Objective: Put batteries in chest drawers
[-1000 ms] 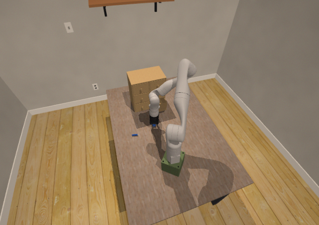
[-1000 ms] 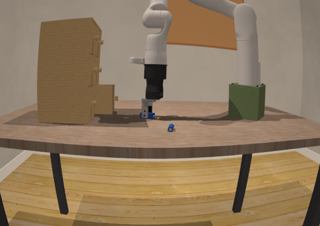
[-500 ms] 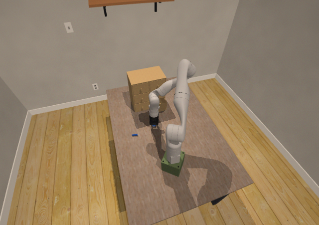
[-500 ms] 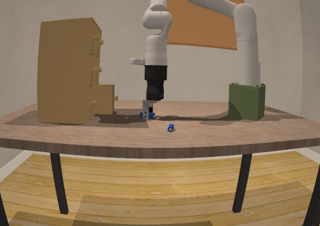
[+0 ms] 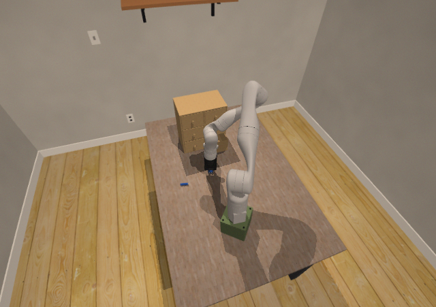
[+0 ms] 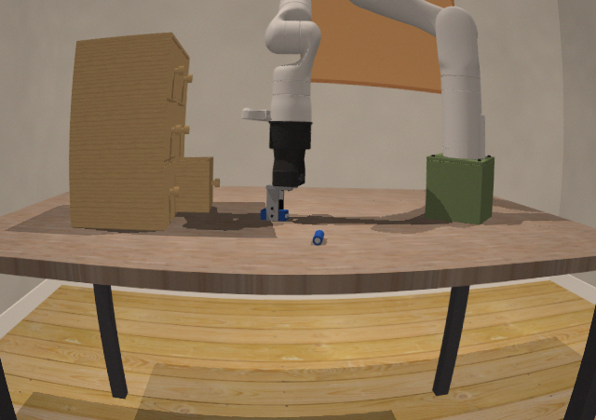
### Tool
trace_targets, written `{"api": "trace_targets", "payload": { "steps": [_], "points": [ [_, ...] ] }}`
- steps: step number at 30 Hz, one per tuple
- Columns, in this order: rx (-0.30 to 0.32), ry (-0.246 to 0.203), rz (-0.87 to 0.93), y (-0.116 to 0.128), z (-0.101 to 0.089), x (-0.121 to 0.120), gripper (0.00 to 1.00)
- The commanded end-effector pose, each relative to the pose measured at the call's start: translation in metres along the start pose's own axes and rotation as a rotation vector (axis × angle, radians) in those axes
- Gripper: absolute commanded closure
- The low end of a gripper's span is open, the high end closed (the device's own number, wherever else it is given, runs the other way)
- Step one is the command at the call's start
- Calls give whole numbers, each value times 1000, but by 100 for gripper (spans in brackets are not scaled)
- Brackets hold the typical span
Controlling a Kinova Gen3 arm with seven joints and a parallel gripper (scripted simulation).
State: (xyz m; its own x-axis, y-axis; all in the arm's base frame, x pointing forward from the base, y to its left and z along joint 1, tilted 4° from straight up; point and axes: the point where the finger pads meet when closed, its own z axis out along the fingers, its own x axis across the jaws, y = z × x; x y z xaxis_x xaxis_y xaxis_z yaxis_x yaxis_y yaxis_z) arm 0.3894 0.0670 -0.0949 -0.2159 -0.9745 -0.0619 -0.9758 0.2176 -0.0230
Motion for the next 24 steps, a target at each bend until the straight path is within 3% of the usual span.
{"api": "trace_targets", "payload": {
  "steps": [1, 24],
  "points": [
    [1, 0, 0, -1, -1, 0, 49],
    [1, 0, 0, -1, -5, 0, 49]
  ]
}}
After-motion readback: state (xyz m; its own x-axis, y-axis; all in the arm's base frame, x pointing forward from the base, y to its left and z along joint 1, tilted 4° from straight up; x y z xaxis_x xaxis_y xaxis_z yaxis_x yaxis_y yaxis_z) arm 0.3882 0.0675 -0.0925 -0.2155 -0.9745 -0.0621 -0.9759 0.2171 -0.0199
